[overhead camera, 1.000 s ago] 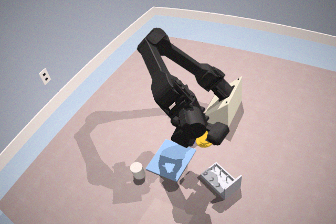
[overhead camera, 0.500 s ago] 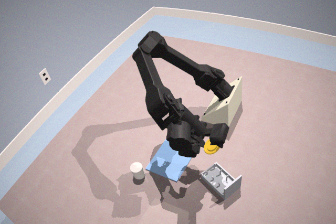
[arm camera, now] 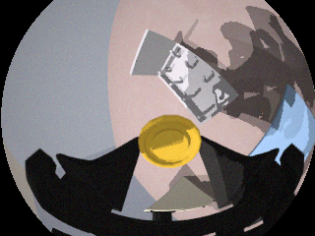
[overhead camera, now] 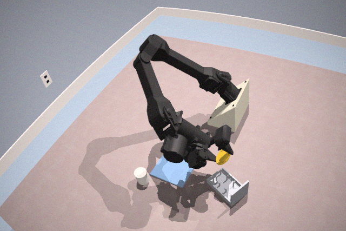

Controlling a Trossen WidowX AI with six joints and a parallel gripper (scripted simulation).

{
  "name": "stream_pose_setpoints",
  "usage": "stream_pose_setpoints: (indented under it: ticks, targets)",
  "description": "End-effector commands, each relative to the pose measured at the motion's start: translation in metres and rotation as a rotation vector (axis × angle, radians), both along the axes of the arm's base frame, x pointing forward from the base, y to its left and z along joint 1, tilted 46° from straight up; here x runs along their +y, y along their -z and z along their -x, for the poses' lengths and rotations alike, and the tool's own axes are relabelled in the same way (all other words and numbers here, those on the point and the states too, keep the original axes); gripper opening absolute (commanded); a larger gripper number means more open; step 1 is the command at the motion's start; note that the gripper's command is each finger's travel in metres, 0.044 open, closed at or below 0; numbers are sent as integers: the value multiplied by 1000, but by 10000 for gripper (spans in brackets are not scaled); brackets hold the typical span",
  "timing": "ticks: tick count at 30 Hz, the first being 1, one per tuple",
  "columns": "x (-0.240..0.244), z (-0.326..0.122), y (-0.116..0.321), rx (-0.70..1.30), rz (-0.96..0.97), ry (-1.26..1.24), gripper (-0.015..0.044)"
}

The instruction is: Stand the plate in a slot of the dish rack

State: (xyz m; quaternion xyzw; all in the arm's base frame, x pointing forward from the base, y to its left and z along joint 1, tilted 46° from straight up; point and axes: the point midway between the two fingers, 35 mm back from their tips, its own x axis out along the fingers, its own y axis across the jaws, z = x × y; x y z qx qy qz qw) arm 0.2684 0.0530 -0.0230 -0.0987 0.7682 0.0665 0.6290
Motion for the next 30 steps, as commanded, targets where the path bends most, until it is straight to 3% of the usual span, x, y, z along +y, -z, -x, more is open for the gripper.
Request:
stream_pose_setpoints:
  ticks: [1, 30]
  targets:
    - [-2, -1, 3, -20, -85, -65, 0]
    - [-29, -9, 19, -395, -503, -582, 0]
